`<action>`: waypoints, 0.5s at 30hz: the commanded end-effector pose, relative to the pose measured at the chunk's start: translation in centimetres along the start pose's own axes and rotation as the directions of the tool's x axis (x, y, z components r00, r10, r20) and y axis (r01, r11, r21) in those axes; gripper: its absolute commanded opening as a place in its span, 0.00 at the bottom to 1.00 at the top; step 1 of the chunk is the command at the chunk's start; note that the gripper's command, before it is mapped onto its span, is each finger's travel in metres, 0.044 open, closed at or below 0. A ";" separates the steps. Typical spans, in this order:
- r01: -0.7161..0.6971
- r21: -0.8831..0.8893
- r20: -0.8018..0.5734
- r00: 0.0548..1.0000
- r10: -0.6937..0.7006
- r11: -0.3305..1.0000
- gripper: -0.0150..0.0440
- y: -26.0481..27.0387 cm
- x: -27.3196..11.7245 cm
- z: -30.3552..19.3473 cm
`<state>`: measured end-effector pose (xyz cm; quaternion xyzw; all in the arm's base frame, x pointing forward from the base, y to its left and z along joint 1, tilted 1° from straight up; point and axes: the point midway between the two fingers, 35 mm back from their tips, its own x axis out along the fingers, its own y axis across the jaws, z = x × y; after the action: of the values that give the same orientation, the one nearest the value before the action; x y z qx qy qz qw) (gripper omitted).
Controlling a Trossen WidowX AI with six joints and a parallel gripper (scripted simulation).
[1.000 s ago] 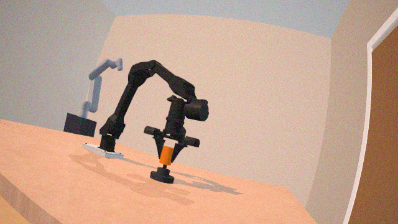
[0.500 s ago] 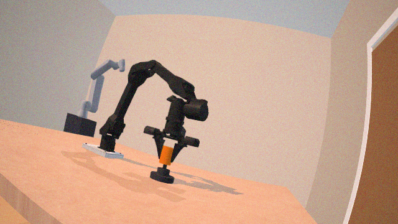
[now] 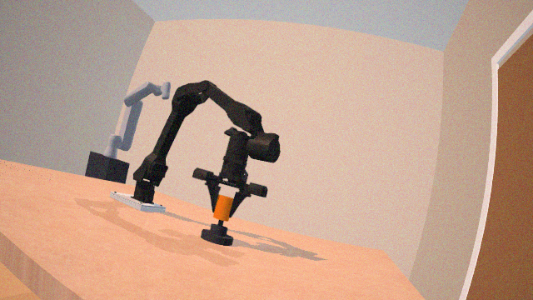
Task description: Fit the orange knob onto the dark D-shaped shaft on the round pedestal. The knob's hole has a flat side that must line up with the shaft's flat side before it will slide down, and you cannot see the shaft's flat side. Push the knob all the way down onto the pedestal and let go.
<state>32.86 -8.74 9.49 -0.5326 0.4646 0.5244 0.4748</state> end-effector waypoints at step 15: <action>0.008 -0.151 -0.006 1.000 -0.009 0.989 0.25 -0.5 -0.2 -0.3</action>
<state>33.35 -8.88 9.66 -0.5668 0.4248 0.5553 0.4358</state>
